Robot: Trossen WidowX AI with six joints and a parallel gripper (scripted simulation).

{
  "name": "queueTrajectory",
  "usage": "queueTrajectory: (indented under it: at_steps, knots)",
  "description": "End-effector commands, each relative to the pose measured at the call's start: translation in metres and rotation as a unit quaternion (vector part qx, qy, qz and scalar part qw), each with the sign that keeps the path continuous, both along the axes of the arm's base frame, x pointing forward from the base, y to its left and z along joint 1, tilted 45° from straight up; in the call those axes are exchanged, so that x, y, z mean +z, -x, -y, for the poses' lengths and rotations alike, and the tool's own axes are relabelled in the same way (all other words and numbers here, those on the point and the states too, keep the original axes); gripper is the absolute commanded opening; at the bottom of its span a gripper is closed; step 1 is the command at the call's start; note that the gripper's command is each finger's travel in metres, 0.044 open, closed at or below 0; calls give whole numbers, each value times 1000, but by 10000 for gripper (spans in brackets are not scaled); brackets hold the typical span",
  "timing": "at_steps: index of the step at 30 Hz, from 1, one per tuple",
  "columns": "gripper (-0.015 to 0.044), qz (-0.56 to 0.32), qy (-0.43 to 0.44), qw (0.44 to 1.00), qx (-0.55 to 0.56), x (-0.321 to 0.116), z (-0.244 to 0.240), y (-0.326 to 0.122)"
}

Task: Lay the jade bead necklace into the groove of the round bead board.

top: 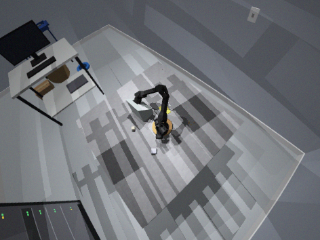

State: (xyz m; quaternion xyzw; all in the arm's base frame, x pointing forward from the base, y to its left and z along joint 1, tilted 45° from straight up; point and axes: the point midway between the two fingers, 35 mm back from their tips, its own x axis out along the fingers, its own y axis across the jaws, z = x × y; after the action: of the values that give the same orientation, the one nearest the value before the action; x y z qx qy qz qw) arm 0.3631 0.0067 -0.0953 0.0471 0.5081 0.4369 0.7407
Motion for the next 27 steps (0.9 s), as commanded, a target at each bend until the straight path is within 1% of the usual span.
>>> queueTrajectory:
  at_steps: [1,27]
  knots:
    - [0,1,2,1000,1,-1,0,0]
    - [0,-3,-2,1000,-2,6,2,1]
